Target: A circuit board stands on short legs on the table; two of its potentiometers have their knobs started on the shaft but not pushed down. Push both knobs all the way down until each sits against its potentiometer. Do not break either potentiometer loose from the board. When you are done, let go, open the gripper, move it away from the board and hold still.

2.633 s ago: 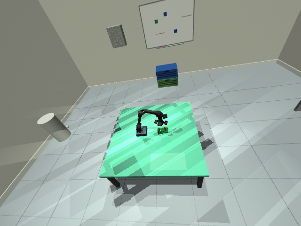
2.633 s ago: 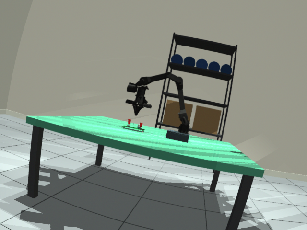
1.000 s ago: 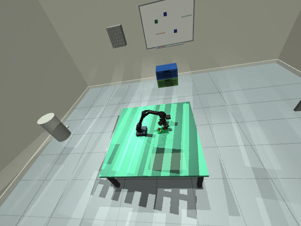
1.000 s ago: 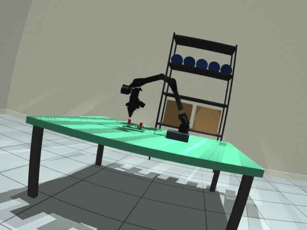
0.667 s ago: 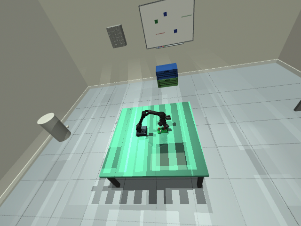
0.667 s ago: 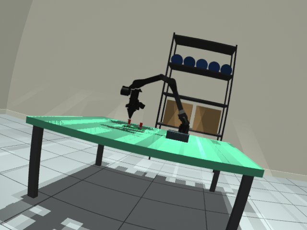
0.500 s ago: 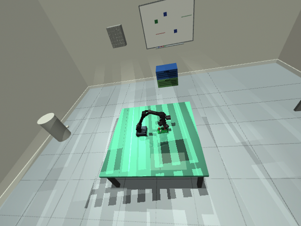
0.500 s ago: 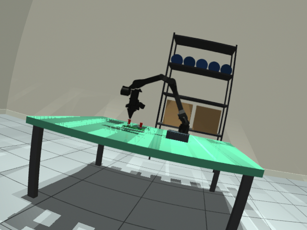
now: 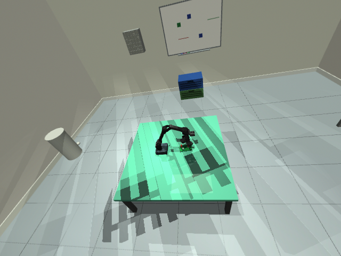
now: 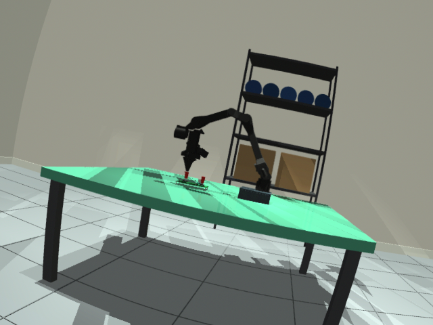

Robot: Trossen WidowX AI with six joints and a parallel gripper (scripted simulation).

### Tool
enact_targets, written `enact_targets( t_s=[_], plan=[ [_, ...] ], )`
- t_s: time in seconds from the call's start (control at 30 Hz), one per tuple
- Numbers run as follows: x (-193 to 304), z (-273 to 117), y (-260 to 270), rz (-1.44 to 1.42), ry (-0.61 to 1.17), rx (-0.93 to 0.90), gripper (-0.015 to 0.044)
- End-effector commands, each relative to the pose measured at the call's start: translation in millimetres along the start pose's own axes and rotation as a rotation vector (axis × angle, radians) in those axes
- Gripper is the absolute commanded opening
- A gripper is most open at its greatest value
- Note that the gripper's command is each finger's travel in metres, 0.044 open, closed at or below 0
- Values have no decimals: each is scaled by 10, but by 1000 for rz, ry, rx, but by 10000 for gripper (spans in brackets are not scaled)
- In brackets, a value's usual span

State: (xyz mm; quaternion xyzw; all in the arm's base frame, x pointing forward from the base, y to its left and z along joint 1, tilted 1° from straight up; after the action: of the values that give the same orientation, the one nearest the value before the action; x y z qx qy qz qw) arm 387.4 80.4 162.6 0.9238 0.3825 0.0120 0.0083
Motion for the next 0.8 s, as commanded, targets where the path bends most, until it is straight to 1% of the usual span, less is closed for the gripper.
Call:
enact_targets(
  t_s=[0.0,0.77],
  plan=[
    [-2,20,0,6,0,3,0],
    [-2,24,0,6,0,3,0]
  ],
)
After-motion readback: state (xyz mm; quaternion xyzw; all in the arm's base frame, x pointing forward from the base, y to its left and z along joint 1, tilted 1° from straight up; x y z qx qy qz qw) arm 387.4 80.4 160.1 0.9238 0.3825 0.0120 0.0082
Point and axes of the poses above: the point midway between the two fingers, 35 mm back from their tips, its own z axis out along the fingers, its own y axis across the jaws, x = y × z, the point moved 10 cm from there along -z, back along the fingers, and after that the axes turned 8 degrees about -z, right-handed, at the moved point
